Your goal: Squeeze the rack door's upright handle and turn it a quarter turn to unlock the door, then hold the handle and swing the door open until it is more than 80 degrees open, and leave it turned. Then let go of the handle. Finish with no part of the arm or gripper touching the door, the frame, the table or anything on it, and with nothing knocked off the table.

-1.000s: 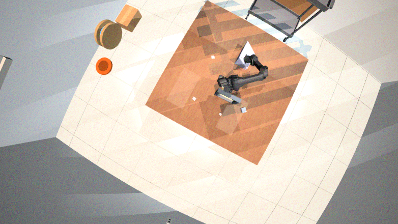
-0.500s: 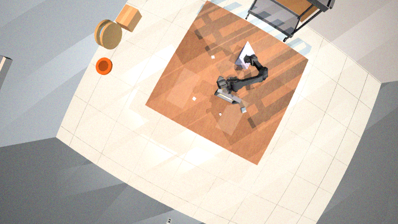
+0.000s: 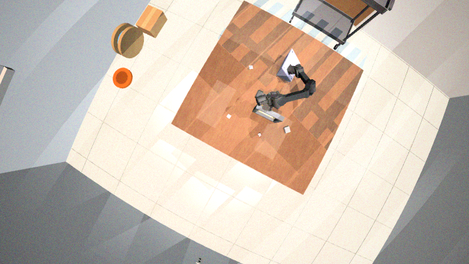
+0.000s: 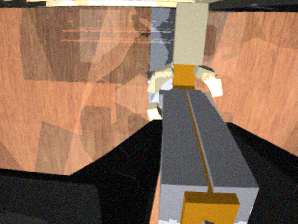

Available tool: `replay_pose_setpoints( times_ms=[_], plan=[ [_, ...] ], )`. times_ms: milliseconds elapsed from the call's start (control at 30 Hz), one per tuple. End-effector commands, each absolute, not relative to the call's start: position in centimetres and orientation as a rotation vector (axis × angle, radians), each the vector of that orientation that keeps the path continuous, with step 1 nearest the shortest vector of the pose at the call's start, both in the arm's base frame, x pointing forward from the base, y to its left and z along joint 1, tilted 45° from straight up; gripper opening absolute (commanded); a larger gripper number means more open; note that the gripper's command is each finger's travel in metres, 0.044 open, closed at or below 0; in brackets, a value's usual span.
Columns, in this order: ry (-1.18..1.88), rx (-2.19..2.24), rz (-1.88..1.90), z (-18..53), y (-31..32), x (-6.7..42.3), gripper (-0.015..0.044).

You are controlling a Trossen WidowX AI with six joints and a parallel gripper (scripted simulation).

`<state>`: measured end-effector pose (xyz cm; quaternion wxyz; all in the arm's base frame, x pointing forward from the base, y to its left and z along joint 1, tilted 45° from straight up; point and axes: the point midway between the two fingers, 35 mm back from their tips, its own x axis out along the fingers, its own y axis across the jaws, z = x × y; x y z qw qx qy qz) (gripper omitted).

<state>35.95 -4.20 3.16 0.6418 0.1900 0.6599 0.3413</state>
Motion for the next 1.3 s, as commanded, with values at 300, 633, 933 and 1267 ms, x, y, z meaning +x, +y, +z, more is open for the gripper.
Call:
replay_pose_setpoints(
  times_ms=[300,633,933,1267],
  plan=[
    [1.511,0.438,0.777,3.03,-4.11,35.82,0.0026],
    [1.641,0.675,0.535,3.04,-4.11,35.82,0.0026],
    [1.776,0.996,0.167,3.04,-4.11,35.82,0.0026],
    [1.858,1.34,-0.286,3.04,-4.11,35.82,0.0026]
  ],
)
